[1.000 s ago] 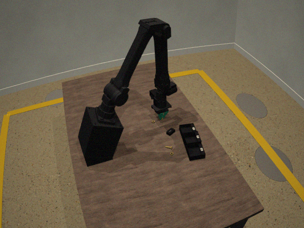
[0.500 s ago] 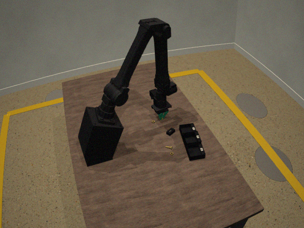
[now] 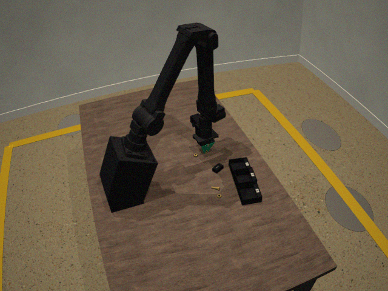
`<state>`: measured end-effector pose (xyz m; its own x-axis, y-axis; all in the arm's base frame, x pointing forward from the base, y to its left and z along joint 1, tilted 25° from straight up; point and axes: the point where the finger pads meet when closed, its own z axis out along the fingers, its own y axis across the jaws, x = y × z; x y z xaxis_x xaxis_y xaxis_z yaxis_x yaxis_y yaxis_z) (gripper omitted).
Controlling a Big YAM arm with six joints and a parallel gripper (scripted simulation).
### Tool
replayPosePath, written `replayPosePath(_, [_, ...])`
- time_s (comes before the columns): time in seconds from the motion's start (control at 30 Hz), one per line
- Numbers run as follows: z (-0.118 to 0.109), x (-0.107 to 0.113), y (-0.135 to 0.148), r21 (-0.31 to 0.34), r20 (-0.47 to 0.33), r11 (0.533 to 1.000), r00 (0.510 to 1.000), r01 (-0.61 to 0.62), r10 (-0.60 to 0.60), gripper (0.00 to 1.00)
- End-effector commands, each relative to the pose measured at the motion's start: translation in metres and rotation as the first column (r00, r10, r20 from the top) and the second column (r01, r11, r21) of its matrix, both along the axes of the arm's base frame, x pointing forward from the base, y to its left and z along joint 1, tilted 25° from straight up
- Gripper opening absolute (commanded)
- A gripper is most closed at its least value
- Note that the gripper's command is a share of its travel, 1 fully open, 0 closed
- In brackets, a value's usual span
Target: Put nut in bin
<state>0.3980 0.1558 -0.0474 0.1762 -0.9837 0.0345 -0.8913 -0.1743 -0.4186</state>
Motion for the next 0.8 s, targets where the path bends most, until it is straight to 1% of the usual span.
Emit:
replayPosePath(0.0, [0.011, -0.002, -0.002, 0.001, 0.011, 1.000, 1.000, -0.009, 0.009, 0.11])
replayPosePath(0.1, [0.020, -0.009, 0.003, 0.005, 0.011, 1.000, 1.000, -0.012, 0.012, 0.11])
replayPosePath(0.17, [0.026, -0.012, 0.003, 0.009, 0.011, 1.000, 1.000, -0.006, 0.006, 0.11])
replayPosePath(0.23, [0.026, -0.012, 0.003, 0.009, 0.011, 1.000, 1.000, -0.006, 0.006, 0.11])
replayPosePath(0.27, [0.029, -0.011, -0.001, 0.009, 0.011, 1.000, 1.000, 0.005, -0.005, 0.11])
replayPosePath(0.37, [0.038, -0.017, 0.003, 0.009, 0.011, 1.000, 1.000, -0.006, 0.006, 0.11])
replayPosePath(0.63, [0.063, -0.028, 0.000, 0.009, 0.011, 1.000, 1.000, -0.004, 0.004, 0.11])
replayPosePath(0.7, [0.063, -0.028, -0.001, 0.010, 0.011, 1.000, 1.000, 0.000, 0.000, 0.11])
replayPosePath(0.73, [0.055, -0.030, -0.003, 0.000, -0.008, 1.000, 1.000, 0.002, -0.002, 0.11])
replayPosePath(0.77, [0.055, -0.030, -0.003, 0.000, -0.008, 1.000, 1.000, 0.002, -0.002, 0.11])
